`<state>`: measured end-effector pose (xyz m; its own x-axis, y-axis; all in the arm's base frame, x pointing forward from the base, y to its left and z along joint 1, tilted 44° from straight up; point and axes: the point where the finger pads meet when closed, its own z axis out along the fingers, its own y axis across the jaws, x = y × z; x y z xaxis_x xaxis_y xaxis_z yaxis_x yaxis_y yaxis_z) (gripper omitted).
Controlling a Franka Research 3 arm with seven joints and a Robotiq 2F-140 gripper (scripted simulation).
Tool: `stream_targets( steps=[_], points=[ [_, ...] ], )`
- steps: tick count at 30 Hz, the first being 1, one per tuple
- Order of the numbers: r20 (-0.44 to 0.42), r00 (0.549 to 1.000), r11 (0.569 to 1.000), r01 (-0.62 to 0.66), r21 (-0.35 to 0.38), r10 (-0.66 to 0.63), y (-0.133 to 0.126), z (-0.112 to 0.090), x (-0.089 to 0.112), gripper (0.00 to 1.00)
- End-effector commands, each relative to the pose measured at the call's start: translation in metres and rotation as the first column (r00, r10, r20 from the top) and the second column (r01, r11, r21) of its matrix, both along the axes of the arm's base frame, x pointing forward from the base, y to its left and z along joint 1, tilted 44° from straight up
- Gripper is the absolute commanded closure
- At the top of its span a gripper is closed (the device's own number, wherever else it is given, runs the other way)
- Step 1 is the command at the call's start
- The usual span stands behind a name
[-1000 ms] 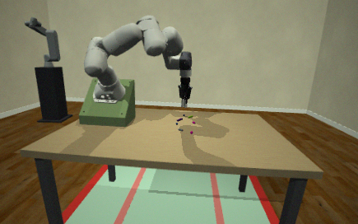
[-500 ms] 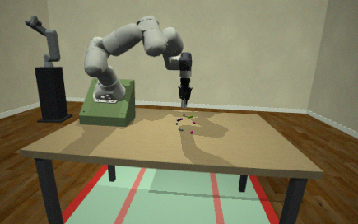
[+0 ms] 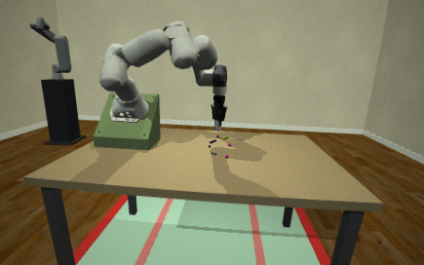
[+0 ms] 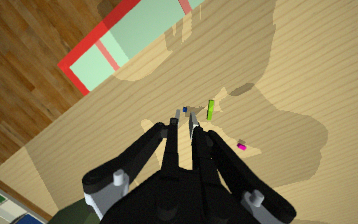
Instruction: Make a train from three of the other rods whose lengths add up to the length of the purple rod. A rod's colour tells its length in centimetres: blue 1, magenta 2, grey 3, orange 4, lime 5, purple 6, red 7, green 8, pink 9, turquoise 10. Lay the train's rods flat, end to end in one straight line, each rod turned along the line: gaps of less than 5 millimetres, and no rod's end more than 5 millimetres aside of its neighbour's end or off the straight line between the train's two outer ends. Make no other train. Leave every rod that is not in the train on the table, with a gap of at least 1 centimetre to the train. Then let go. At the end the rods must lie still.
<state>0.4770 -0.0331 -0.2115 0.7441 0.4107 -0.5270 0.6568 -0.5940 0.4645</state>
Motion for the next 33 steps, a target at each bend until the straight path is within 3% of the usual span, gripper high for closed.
stream_targets(
  steps=[1,33],
  points=[
    [0.009,1.000,1.000,0.002,0.005,-0.002,-0.002,-0.004,0.002,0.85],
    [0.009,1.000,1.000,0.002,0.005,-0.002,-0.018,-0.021,-0.001,0.85]
  ],
)
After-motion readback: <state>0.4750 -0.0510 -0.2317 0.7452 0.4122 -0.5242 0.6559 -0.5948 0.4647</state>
